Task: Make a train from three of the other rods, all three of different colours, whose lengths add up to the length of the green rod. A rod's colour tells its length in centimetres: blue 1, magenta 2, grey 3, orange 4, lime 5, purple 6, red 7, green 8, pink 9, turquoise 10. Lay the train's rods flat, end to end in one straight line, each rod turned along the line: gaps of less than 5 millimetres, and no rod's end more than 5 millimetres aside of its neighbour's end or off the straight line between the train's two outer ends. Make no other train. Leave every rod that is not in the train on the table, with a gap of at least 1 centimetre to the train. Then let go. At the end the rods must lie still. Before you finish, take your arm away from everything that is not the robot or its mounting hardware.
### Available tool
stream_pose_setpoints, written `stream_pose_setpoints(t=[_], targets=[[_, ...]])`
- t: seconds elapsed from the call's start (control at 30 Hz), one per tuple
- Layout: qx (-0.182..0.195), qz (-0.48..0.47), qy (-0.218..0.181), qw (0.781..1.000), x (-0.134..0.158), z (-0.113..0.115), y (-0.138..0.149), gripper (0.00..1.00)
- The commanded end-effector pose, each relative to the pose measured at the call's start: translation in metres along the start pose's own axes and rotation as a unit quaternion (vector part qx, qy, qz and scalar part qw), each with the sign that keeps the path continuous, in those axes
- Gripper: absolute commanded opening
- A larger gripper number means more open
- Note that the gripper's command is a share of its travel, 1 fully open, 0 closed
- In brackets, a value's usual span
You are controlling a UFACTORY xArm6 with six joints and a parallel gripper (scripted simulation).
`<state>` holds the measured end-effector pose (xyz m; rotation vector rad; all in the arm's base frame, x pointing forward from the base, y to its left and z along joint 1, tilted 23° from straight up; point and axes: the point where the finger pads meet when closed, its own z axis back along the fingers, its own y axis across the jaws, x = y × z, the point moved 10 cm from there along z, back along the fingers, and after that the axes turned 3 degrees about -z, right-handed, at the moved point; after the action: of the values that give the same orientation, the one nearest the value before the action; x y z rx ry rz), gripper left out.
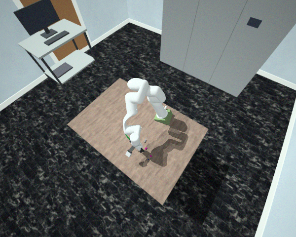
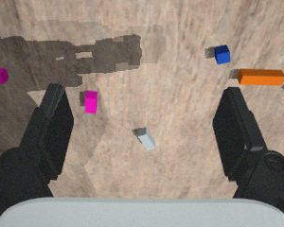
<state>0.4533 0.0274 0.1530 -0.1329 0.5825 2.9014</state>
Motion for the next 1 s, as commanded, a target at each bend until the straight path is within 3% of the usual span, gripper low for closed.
stream_pose_setpoints(t=[0.0, 0.27, 0.37, 0.5, 0.57, 0.6, 0.8, 0.83, 0.97], targets=[[-0.001, 0.0, 0.002, 1.0, -0.001, 0.001, 0.0, 1.0], [-0.001, 0.003, 0.002, 1.0, -0.001, 0.002, -0.002, 1.0], [-0.001, 0.085, 0.002, 0.996, -0.007, 0.005, -0.043, 1.0], [-0.001, 0.139, 0.002, 0.99, -0.007, 0.007, -0.072, 1.0], [-0.001, 0.139, 0.002, 0.99, -0.007, 0.007, -0.072, 1.0], [-0.001, 0.185, 0.002, 0.983, -0.006, 0.009, -0.097, 1.0], [0.0, 0.249, 0.002, 0.968, -0.002, 0.01, -0.132, 1.0], [0.0, 0.249, 0.002, 0.968, -0.002, 0.01, -0.132, 0.24], [0.0, 0.249, 0.002, 0.968, -0.002, 0.01, -0.132, 0.24]])
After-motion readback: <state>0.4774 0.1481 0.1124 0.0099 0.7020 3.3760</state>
